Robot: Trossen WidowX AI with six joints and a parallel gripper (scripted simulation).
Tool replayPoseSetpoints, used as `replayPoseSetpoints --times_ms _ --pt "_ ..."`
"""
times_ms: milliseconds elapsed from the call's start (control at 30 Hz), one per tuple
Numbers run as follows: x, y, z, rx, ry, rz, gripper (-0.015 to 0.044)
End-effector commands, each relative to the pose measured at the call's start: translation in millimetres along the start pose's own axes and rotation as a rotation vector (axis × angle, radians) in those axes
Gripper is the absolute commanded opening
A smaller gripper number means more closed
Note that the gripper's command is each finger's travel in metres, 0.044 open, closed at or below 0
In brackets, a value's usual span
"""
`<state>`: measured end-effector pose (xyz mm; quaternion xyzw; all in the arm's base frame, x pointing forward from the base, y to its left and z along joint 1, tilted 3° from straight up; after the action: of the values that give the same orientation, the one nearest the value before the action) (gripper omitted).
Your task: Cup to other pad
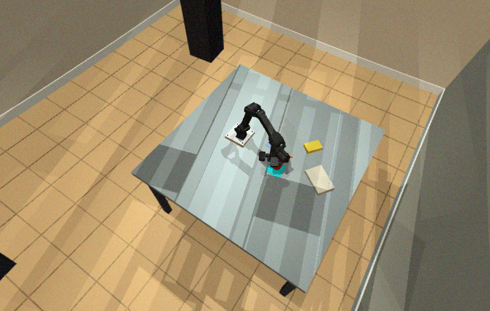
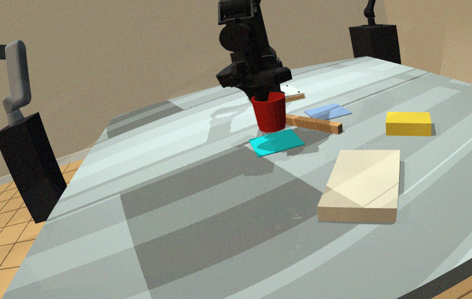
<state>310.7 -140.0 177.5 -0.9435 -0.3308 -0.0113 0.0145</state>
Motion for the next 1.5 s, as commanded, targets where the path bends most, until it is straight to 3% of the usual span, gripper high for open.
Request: replayPoseSetpoints --times_ms 0,500,1033,1200,1467 --pt "-0.8 -0.5 9.0 0.007 -0.008 -0.003 0.0000" --pt "-1.7 -0.7 29.5 0.007 -0.008 -0.003 0.0000" --pt "-0.9 0.2 26.6 0.004 -0.002 0.000 0.0000" --pt "-0.9 0.2 26.6 0.004 -0.002 0.000 0.0128" --pt "-0.8 0.3 25.4 0.004 -0.002 0.000 0.0128"
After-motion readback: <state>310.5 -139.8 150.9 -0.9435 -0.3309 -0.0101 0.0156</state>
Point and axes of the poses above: the point midway between the two fingers, 35 mm back from their tips, its own z axis out along the fingers, its own x axis across the jaws, y = z × x, the point moved 10 cm from there along -z, back along the fingers, and after that the axes turned 14 degrees about -z, right-handed, at the moved point
